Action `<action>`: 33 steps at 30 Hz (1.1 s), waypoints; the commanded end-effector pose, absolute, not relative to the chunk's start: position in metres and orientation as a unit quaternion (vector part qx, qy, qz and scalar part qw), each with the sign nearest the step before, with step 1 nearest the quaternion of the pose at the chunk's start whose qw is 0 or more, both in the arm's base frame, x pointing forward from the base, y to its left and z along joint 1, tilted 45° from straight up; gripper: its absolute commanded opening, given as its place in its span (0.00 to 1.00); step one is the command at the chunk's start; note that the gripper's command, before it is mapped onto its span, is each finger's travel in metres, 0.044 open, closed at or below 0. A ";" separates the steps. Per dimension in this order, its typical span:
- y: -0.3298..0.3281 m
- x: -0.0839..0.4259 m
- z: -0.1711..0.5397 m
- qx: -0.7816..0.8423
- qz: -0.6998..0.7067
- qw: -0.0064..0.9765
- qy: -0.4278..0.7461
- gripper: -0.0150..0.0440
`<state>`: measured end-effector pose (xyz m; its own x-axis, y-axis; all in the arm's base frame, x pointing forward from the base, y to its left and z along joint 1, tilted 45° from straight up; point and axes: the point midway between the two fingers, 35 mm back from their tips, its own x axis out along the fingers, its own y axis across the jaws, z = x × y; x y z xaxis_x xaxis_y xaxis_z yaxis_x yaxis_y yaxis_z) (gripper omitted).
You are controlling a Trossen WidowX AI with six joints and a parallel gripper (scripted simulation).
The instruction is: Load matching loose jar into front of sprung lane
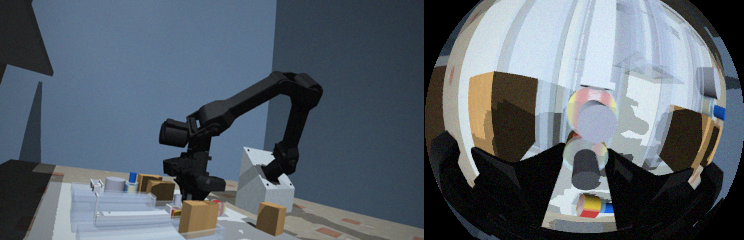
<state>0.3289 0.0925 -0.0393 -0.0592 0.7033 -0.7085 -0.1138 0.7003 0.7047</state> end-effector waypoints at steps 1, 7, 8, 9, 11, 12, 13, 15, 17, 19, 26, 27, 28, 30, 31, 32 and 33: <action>0.092 0.328 -0.039 0.224 0.317 0.648 0.655 0.25; 0.092 0.329 -0.039 0.224 0.317 0.648 0.655 0.43; 0.092 0.329 -0.039 0.224 0.317 0.648 0.655 0.48; 0.092 0.329 -0.039 0.224 0.317 0.648 0.655 0.52; 0.092 0.329 -0.039 0.224 0.317 0.648 0.655 0.61; 0.092 0.329 -0.039 0.224 0.317 0.648 0.655 0.65; 0.092 0.329 -0.039 0.224 0.317 0.648 0.655 0.70; 0.092 0.329 -0.039 0.224 0.317 0.648 0.655 0.72; 0.092 0.329 -0.039 0.224 0.317 0.648 0.655 0.72; 0.089 0.329 -0.036 0.224 0.317 0.648 0.655 0.72; 0.078 0.330 -0.026 0.224 0.317 0.648 0.655 0.72; 0.078 0.330 -0.026 0.224 0.317 0.648 0.655 0.72; 0.078 0.330 -0.026 0.224 0.317 0.648 0.655 0.72; 0.078 0.327 -0.026 0.224 0.317 0.648 0.655 0.72; 0.077 0.325 -0.026 0.224 0.317 0.648 0.655 0.72; 0.077 0.322 -0.026 0.224 0.317 0.648 0.655 0.72; 0.076 0.319 -0.026 0.224 0.317 0.648 0.655 0.72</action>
